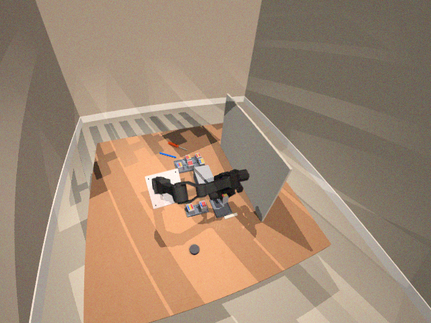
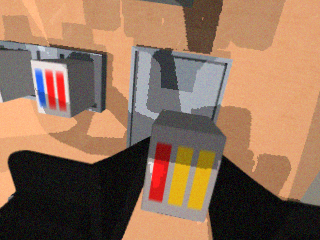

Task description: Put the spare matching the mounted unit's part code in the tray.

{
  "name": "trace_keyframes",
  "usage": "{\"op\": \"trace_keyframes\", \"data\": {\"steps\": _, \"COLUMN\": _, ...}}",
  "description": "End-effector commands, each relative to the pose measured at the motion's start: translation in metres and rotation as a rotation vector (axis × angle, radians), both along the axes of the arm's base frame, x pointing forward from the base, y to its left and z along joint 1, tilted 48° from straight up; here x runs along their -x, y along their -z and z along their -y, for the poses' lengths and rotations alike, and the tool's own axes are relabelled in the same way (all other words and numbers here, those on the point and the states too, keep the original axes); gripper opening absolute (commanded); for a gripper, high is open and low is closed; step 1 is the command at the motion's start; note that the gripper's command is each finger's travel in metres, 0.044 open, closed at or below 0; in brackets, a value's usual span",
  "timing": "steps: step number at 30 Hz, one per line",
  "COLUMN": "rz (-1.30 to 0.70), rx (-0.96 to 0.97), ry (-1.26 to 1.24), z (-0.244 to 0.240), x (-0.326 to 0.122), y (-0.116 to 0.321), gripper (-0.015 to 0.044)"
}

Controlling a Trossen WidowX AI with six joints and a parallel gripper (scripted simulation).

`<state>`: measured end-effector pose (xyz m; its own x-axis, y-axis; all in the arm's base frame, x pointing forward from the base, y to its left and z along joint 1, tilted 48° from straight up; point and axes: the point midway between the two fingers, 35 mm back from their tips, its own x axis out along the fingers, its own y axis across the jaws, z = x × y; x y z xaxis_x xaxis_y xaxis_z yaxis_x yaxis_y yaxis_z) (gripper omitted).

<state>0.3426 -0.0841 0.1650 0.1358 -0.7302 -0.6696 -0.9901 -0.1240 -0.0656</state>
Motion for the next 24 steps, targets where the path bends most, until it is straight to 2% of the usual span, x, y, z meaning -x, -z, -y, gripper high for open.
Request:
{"op": "trace_keyframes", "data": {"steps": 1, "rz": -0.006, "rx": -0.004, "ry": 0.000, "z": 0.003, "x": 0.002, "y": 0.004, "gripper": 0.0000}}
{"op": "trace_keyframes", "data": {"steps": 24, "rz": -0.006, "rx": 0.000, "ry": 0.000, "z": 0.018, "x": 0.001, "y": 0.016, "gripper": 0.0000}}
